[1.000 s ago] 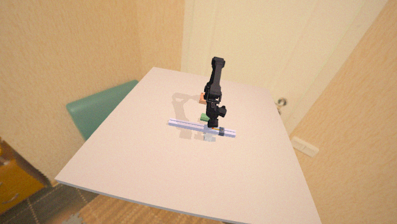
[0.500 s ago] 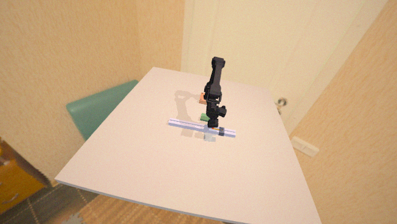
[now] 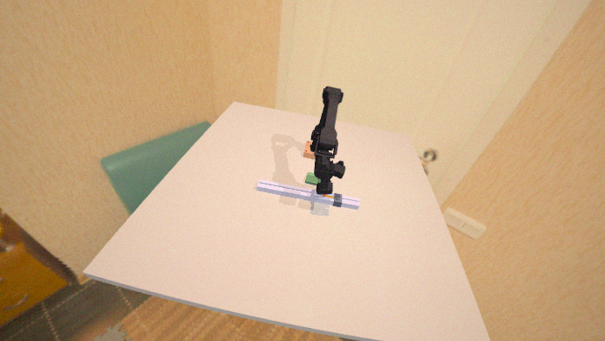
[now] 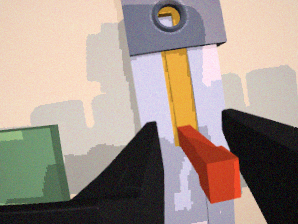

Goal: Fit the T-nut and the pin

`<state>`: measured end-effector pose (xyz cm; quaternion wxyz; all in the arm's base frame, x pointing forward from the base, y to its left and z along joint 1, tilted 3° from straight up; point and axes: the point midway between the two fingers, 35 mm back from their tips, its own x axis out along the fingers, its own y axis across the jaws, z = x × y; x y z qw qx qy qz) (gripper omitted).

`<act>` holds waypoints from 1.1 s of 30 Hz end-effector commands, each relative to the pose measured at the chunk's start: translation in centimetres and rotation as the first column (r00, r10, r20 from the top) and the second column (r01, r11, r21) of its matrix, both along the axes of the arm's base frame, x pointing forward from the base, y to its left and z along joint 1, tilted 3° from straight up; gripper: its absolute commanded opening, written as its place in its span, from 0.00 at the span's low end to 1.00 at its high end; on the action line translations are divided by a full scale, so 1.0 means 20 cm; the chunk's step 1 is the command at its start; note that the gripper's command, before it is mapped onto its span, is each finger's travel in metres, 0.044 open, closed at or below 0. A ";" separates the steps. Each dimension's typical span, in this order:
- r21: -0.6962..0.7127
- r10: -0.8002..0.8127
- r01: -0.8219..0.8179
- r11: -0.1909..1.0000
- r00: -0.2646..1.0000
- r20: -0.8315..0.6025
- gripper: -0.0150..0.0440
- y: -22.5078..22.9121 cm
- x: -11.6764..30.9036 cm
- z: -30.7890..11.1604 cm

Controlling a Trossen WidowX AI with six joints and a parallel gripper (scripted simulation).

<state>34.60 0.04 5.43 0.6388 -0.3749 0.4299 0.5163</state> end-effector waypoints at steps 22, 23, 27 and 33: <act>-0.299 -0.631 0.578 0.759 0.766 -0.120 1.00 0.08 -0.18 0.45; -0.301 -0.688 0.634 0.712 0.715 -0.123 1.00 0.09 -0.25 0.45; -0.312 -0.873 0.816 0.486 0.468 -0.136 1.00 0.12 -0.49 0.44; -0.321 -0.945 0.890 0.324 0.294 -0.141 1.00 0.13 -0.64 0.41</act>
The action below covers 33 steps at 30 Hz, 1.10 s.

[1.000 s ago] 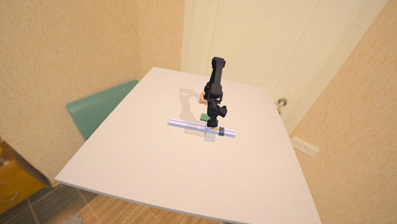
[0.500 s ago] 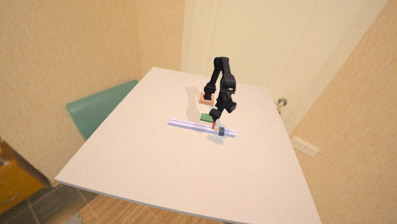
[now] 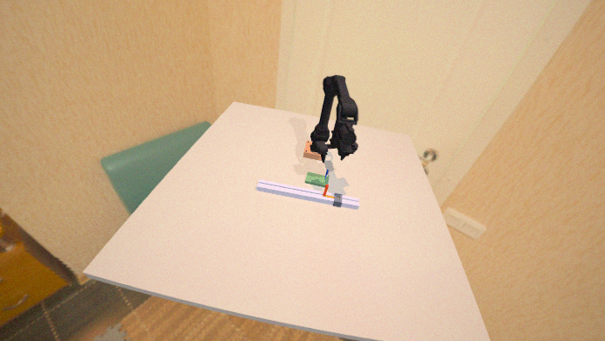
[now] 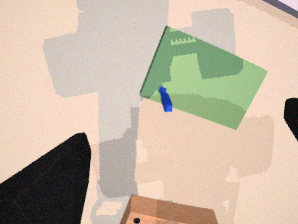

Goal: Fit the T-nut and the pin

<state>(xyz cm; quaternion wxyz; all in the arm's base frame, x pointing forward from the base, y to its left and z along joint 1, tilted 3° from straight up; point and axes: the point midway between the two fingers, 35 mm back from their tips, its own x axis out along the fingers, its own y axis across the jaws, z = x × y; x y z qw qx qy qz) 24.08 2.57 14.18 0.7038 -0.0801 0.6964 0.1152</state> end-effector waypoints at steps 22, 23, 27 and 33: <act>-0.005 -0.141 0.140 0.990 0.990 -0.008 1.00 0.00 -0.12 -0.33; -0.005 -0.141 0.140 0.990 0.990 -0.008 1.00 0.00 -0.12 -0.34; -0.005 -0.141 0.140 0.990 0.990 -0.008 1.00 0.00 -0.11 -0.37; -0.005 -0.141 0.140 0.990 0.990 -0.008 1.00 0.01 -0.11 -0.42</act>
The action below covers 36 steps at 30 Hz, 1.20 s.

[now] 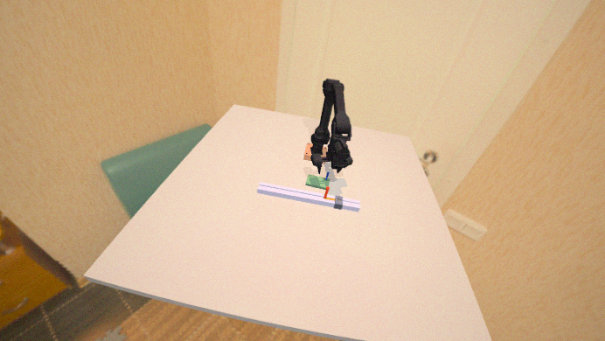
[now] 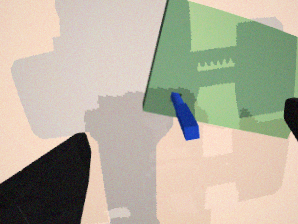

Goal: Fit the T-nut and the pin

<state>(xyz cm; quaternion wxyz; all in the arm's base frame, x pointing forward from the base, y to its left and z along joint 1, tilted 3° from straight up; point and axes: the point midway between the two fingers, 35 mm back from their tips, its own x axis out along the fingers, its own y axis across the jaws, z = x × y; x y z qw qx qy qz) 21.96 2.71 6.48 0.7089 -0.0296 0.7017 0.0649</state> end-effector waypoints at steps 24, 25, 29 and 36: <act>-0.004 0.002 -0.002 1.000 1.000 -0.006 0.91 0.01 -0.01 -0.20; -0.004 0.002 -0.002 1.000 1.000 -0.006 0.87 0.01 -0.01 -0.20; -0.004 0.002 -0.002 1.000 1.000 -0.006 0.69 0.01 -0.01 -0.20; -0.004 0.002 -0.002 1.000 1.000 -0.006 0.38 0.01 -0.01 -0.20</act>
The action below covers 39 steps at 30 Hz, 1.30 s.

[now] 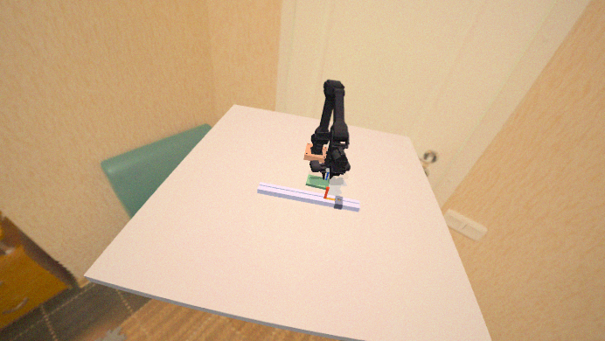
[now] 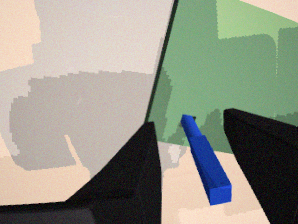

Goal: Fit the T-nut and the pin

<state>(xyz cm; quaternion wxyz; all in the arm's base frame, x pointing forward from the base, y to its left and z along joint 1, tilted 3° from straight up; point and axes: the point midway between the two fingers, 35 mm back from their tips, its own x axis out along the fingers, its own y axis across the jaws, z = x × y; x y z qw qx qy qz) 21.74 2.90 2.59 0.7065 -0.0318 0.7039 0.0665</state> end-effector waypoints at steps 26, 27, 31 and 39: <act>-0.003 -0.003 0.003 1.000 1.000 0.001 0.00 0.00 0.00 0.08; -0.003 -0.003 0.003 1.000 1.000 0.001 0.00 0.00 -0.01 0.09; -0.003 -0.003 0.003 1.000 1.000 0.001 0.00 -0.01 -0.01 0.11; -0.002 -0.002 0.002 1.000 1.000 -0.006 0.00 -0.01 -0.02 0.15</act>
